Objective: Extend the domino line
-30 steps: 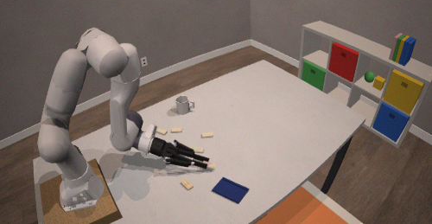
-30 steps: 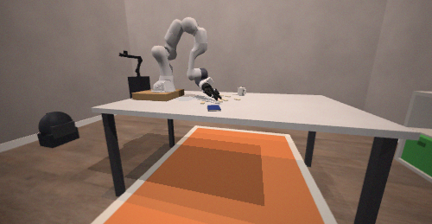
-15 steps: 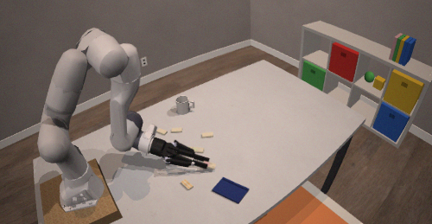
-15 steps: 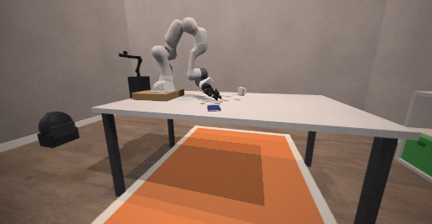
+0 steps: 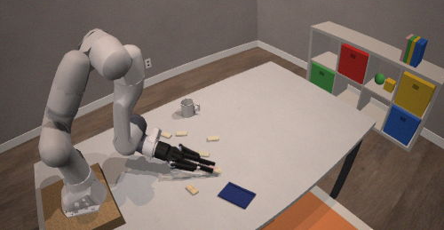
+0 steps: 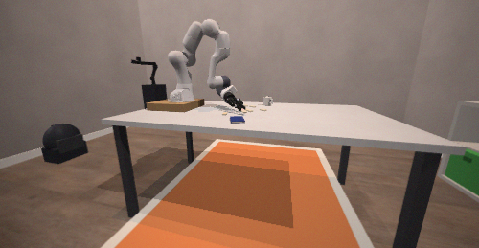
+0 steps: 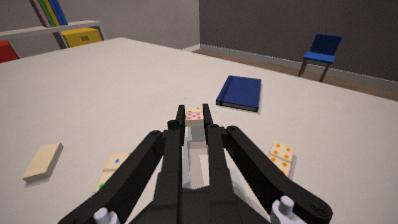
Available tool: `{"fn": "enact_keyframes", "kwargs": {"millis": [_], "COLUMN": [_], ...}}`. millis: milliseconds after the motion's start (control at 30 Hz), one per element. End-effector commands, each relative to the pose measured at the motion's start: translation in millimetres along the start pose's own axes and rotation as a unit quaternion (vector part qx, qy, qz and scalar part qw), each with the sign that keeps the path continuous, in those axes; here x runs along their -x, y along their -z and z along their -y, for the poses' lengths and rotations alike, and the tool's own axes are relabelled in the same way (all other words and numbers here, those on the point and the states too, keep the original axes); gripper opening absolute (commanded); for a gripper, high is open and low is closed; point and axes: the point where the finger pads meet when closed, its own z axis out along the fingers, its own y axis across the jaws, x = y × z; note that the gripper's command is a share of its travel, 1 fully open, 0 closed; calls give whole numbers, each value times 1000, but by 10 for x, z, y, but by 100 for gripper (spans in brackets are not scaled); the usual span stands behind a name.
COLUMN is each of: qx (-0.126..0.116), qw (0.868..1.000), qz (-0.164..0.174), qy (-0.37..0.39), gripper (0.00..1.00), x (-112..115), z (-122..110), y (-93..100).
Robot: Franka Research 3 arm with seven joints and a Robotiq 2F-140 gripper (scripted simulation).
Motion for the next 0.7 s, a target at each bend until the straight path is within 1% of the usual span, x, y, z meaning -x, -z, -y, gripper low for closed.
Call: {"fn": "enact_keyframes", "kwargs": {"millis": [0, 667], "qx": [1, 1], "qw": [1000, 1000], "qz": [-1, -1], "qy": [-3, -3], "gripper": [22, 22], "x": [1, 32], "z": [1, 1], "y": [0, -9]}}
